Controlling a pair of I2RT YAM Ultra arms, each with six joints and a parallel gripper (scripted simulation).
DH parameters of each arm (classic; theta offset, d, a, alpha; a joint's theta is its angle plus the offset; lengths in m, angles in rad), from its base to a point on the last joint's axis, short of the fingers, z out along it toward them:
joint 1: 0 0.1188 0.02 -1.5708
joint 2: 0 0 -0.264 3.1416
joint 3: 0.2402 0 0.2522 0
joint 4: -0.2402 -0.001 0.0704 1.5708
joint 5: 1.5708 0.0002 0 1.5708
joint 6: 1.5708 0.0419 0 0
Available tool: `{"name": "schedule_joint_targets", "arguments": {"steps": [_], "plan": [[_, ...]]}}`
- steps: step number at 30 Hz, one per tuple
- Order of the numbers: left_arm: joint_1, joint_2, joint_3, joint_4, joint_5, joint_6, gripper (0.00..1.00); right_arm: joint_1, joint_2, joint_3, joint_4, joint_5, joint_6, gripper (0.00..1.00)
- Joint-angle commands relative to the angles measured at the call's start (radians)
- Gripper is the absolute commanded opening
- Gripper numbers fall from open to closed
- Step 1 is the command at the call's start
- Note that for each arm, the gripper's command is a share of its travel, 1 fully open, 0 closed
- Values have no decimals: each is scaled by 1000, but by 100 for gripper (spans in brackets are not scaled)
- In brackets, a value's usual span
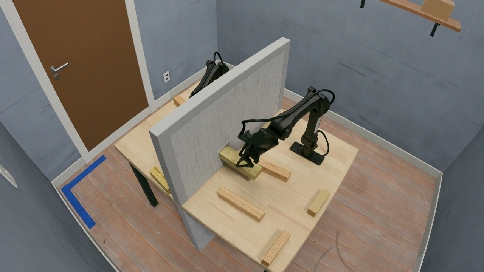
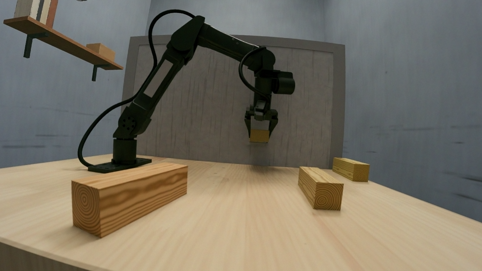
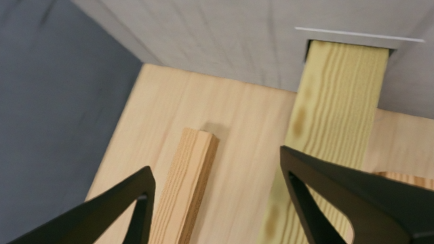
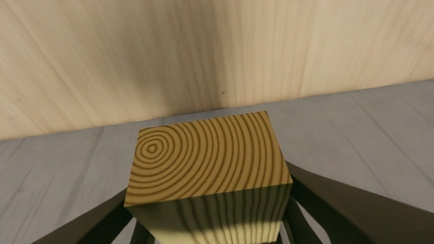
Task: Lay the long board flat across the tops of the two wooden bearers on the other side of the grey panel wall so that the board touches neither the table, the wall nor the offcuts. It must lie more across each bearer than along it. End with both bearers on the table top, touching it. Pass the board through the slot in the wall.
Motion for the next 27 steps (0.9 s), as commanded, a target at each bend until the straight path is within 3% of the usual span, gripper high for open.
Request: {"name": "schedule_joint_targets", "arguments": {"steps": [1,5,14,27], "plan": [[-36,56,66,-136,91,131,78,2,-50,53,7,-66,7,0],[-73,130,110,-230,162,247,78,2,-50,53,7,-66,7,0],[-116,239,195,-332,190,332,78,2,-50,53,7,-66,7,0],[-107,268,222,-358,204,334,78,2,-50,53,7,-66,7,0]]}}
